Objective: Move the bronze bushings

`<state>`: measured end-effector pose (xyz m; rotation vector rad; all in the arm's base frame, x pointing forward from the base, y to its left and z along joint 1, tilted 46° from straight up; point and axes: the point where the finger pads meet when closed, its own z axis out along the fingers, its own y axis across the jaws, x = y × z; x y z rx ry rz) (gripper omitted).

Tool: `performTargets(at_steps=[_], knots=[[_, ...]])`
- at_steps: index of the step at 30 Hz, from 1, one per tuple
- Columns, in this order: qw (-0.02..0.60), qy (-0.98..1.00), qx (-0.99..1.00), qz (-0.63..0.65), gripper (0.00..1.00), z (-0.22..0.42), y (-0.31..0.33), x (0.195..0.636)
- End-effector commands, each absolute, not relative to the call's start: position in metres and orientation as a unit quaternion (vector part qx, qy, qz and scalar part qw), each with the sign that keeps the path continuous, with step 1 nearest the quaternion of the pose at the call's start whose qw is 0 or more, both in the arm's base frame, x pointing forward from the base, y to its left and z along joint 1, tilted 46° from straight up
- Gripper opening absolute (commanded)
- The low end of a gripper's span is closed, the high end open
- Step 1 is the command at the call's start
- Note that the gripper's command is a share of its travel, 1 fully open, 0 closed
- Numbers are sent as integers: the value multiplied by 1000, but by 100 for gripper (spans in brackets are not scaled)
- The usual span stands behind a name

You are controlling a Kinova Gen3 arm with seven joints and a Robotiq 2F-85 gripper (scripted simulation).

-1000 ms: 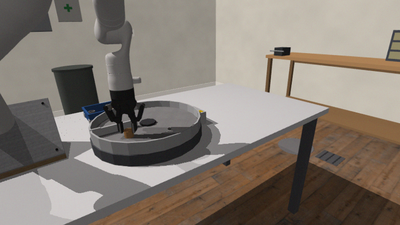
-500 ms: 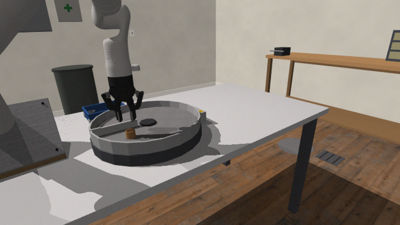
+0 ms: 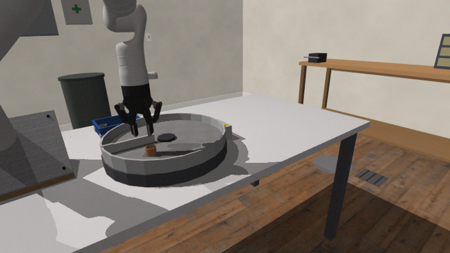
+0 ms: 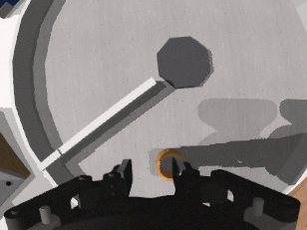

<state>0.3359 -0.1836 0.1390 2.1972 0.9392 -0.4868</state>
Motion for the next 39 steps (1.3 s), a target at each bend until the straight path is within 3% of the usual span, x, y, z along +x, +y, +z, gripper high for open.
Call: performTargets(at_steps=[1,28,39], knots=[[345,362,846,-187,40,139,-183,336],[344,362,846,-187,39,132,-176,339],[344,362,846,-187,39,68,-116,360]])
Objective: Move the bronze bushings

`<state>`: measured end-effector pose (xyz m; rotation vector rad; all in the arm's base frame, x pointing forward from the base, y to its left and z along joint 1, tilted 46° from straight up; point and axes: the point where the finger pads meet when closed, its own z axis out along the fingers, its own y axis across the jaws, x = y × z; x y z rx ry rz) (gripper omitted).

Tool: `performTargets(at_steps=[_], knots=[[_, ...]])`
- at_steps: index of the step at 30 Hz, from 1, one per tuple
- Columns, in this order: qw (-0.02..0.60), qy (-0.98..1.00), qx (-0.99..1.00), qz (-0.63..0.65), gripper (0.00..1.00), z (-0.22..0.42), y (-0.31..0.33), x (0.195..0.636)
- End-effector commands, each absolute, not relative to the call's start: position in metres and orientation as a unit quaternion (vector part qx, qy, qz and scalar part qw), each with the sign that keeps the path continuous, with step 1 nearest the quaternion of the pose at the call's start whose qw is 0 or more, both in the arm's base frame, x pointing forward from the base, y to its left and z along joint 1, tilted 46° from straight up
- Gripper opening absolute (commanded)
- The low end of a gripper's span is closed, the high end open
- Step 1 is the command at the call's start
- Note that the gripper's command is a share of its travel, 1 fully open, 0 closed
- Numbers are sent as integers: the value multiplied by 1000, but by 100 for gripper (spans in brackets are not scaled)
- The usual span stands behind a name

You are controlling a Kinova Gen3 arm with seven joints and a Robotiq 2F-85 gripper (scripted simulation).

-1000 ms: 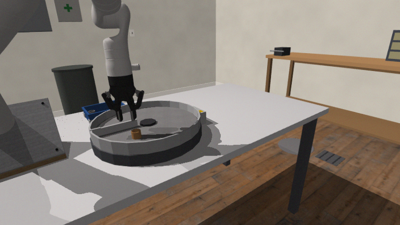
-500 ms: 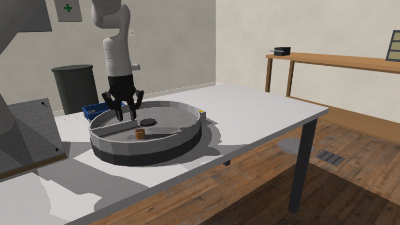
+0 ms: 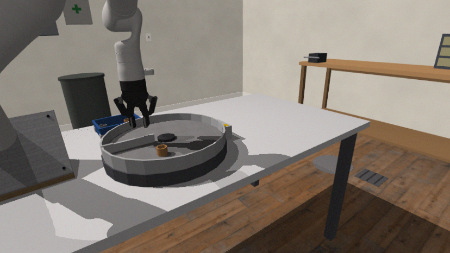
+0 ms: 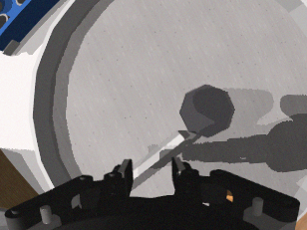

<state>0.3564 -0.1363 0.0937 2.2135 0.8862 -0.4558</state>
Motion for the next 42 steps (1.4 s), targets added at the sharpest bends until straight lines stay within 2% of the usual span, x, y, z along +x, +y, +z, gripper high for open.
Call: performTargets(at_steps=[1,35,42], knots=[[344,362,846,-187,39,62,-110,363],[345,362,846,-187,39,-148,89,432],[344,362,846,-186,39,-169,109,439]])
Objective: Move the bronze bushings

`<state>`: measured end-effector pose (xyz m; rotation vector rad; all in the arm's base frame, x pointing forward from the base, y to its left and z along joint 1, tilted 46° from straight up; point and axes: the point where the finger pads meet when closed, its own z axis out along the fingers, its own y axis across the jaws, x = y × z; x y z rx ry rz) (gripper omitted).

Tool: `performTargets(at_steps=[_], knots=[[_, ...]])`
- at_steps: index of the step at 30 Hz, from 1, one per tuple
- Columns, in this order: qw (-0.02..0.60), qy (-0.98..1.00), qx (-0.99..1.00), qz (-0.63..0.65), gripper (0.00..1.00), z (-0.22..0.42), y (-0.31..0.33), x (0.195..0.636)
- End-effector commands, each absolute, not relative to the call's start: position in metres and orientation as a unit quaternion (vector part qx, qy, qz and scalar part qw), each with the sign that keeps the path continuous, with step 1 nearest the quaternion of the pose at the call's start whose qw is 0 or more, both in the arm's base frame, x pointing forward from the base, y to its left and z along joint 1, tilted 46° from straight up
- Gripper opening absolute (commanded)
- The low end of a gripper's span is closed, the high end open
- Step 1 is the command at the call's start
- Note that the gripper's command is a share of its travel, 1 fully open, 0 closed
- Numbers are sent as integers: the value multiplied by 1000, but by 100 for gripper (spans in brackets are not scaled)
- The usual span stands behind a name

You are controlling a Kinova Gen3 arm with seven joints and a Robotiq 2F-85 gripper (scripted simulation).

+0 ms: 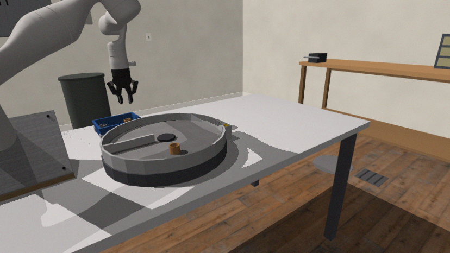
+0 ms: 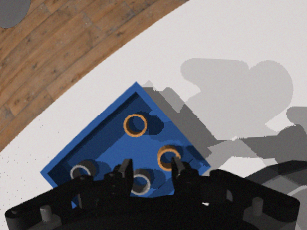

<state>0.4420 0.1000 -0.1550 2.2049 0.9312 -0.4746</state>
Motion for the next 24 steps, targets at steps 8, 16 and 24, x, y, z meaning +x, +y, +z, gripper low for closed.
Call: performTargets(at_steps=[8,16,24], knots=[[345,362,846,-187,39,-182,121,443],[345,362,846,-187,39,-183,122,443],[345,362,846,-187,39,-183,122,443]])
